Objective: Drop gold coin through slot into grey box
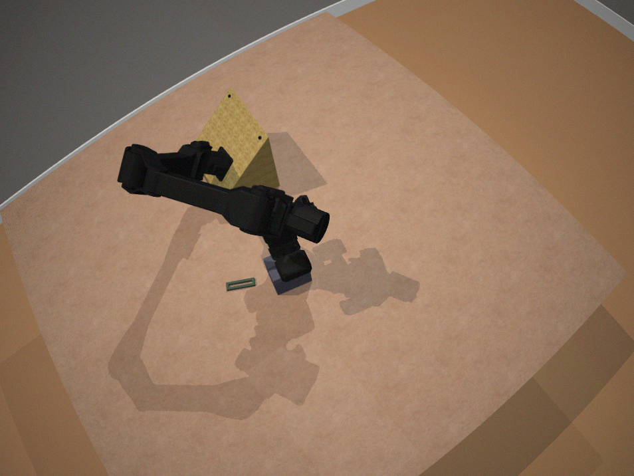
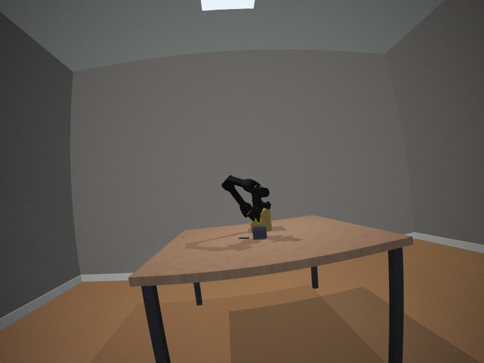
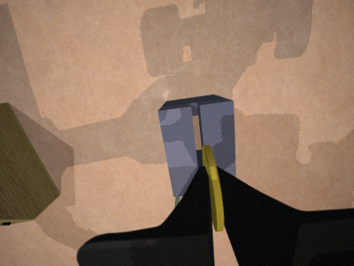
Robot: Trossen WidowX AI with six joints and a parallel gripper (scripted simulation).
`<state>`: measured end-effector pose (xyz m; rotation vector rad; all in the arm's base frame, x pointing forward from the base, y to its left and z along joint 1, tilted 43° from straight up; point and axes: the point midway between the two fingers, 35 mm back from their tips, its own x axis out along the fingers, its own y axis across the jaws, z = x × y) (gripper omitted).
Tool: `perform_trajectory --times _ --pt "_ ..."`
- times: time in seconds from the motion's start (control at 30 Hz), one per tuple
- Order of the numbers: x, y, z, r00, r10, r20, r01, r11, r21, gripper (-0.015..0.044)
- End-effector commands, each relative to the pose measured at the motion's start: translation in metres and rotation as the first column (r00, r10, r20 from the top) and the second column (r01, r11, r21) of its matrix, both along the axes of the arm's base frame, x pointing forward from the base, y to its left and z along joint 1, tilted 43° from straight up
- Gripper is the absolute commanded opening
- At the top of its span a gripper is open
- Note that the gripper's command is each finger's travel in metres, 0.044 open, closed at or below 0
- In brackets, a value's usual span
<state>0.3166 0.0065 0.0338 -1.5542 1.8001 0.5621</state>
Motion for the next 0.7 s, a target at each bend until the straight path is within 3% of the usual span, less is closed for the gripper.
perform_trajectory --times 0.0,0.67 --pt "-0.0028 -0.0031 -0.0019 1.0 0.002 -0.01 -0.002 1.0 -0.003 0.0" --pt "-0.0022 -0.0076 -0.0059 1.0 0.001 -0.009 -0.001 1.0 -0.003 0.0"
